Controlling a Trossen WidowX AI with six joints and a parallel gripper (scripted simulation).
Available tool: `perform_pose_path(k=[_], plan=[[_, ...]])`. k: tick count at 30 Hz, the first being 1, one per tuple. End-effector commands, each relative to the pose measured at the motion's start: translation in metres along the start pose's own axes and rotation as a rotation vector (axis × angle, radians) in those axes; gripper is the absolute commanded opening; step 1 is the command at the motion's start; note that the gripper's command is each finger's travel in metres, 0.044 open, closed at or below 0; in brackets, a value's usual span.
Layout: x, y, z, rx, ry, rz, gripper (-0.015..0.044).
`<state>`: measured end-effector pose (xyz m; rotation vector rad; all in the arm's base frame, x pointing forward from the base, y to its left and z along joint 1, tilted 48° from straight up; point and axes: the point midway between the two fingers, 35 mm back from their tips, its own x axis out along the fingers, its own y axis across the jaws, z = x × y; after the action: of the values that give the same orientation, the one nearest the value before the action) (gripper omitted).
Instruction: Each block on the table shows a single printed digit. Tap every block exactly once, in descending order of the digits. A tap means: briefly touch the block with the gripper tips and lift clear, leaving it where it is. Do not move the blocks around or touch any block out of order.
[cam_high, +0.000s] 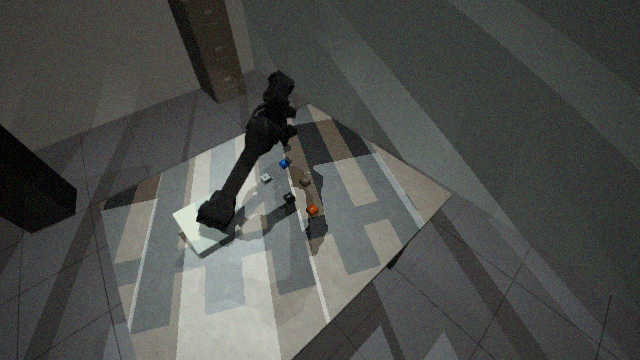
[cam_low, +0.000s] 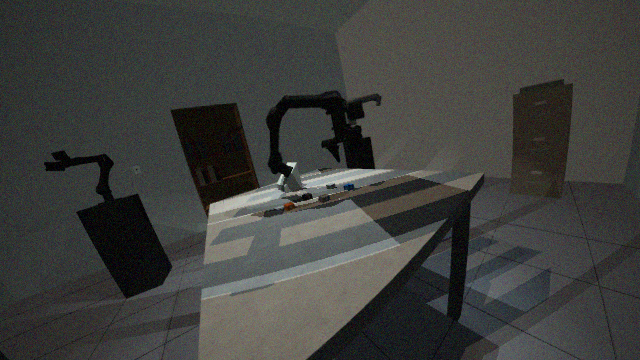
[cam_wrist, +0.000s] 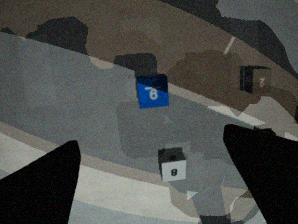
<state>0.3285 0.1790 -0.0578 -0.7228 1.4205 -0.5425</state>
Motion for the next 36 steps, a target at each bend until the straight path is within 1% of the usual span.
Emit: perform_pose_path(k=[1, 9, 11, 18, 20, 36], plan=[[0.002, 0.000, 0.000, -0.009, 0.003, -0.008, 0.0400], [0.002, 0.000, 0.000, -0.009, 0.003, -0.008, 0.0400], [0.001, -0.010, 0.003, -0.007, 0.002, -0.004, 0.0400], [0.000, -0.123, 0.016, -0.004, 0.001, -0.003, 0.0400], [0.001, -0.145, 0.015, -0.009, 0.004, -0.013, 0.0400], [0.002, -0.147, 0.015, -0.010, 0.004, -0.015, 0.0400]])
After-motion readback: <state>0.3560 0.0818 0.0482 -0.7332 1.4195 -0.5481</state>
